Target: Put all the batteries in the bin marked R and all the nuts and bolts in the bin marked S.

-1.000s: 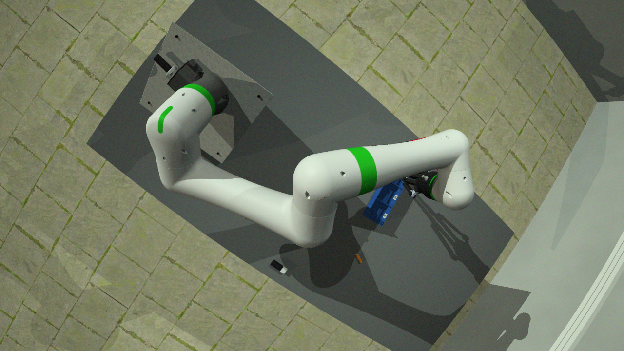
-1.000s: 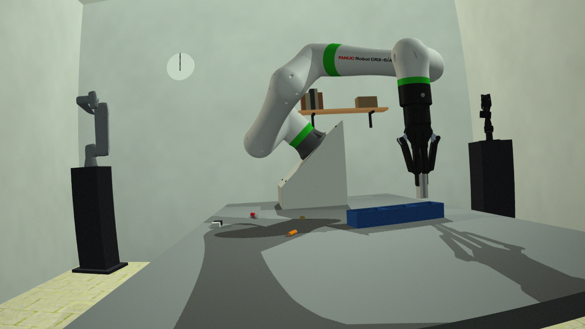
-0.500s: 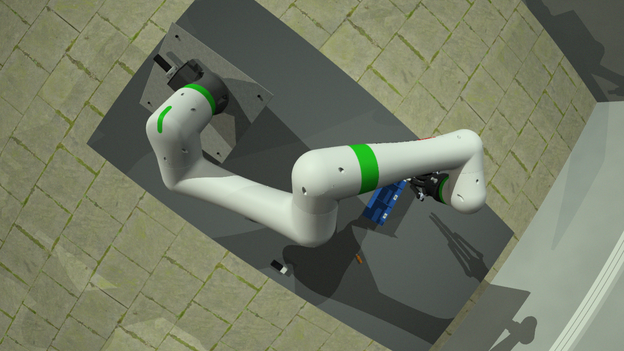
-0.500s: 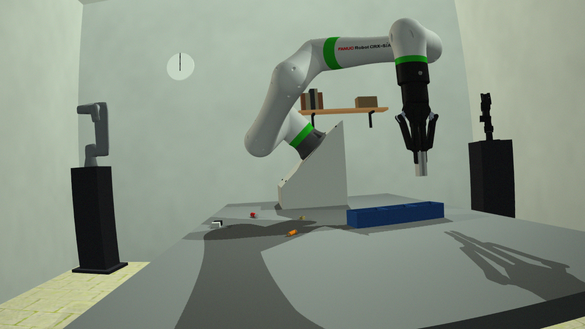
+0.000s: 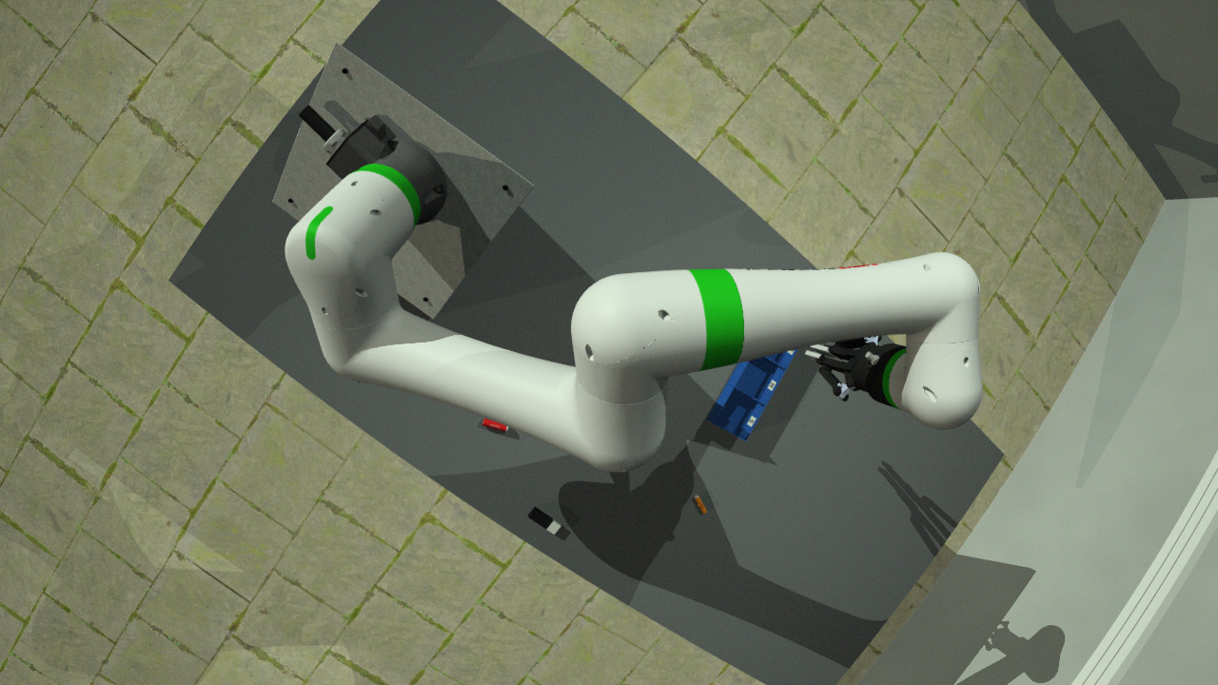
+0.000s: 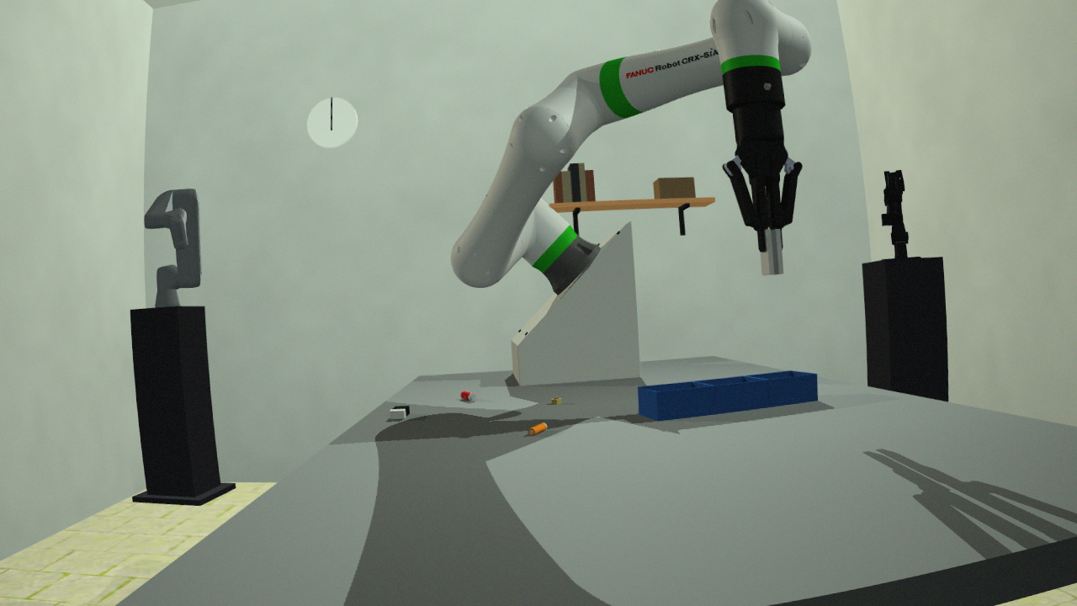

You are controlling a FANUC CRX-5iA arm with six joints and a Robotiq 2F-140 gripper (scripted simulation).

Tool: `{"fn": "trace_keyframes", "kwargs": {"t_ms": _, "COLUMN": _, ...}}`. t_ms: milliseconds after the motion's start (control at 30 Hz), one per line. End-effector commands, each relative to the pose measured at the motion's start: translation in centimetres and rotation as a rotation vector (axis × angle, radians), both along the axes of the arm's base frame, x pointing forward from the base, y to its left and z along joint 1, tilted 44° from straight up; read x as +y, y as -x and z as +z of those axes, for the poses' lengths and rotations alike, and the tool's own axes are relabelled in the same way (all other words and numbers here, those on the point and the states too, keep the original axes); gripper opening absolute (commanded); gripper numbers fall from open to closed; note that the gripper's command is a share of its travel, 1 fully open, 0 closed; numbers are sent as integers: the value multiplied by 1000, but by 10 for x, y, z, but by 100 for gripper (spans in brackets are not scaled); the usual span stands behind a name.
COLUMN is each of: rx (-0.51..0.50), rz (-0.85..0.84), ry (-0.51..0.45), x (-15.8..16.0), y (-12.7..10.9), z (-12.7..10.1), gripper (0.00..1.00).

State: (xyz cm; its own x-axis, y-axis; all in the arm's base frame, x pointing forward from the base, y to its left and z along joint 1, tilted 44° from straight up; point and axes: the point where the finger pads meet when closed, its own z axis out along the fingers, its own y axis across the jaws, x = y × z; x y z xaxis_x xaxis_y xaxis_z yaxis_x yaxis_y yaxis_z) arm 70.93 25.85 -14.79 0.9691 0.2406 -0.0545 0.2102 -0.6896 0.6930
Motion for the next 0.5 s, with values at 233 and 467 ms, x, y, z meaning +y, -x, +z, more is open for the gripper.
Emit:
{"fn": "trace_keyframes", "kwargs": {"t_ms": 233, "rx": 144, "rz": 147, "ry": 29, "x": -42, "y": 20, "z": 17, "gripper": 27}}
{"fn": "trace_keyframes", "kwargs": {"t_ms": 467, "rx": 274, "rz": 239, "ry": 66, "x": -85, "y": 40, "z": 33, "gripper": 27}}
